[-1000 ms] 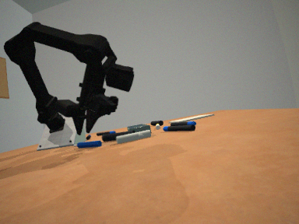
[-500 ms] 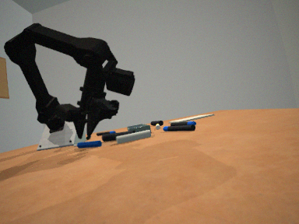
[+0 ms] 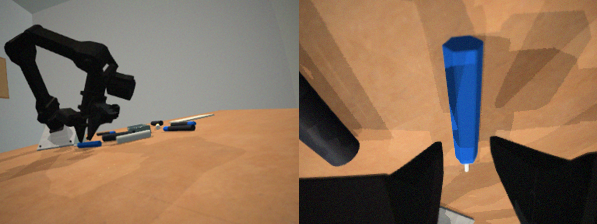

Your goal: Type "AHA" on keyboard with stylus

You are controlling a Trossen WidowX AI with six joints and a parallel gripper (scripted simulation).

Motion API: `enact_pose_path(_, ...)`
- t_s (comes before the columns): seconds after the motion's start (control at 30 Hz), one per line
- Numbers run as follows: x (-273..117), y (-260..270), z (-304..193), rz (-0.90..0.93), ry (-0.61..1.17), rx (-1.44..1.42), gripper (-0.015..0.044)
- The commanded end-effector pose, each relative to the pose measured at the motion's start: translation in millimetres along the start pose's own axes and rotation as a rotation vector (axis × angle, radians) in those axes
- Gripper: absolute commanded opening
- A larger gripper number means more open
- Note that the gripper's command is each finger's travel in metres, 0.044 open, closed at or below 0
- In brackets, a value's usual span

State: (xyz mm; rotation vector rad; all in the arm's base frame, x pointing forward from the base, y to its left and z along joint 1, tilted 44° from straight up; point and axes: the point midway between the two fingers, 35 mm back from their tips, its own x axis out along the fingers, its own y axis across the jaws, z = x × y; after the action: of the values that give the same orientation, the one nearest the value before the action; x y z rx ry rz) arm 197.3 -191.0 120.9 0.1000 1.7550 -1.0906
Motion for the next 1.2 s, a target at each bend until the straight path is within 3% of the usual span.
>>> enact_pose_path(0.0,4,-1,1,-0.006,0.001,-0.004,0.015)
enact_pose_path(0.5,11,-1,6,-0.006,0.001,-0.004,0.015)
enact_pose_path(0.67,10,0,5,-0.001,0.002,0.0,0.0019)
enact_pose_path(1.0,9,0,5,-0.001,0.002,0.0,0.0)
enact_pose_path(1.17,-10,1,-5,0.001,0.002,-0.001,0.0)
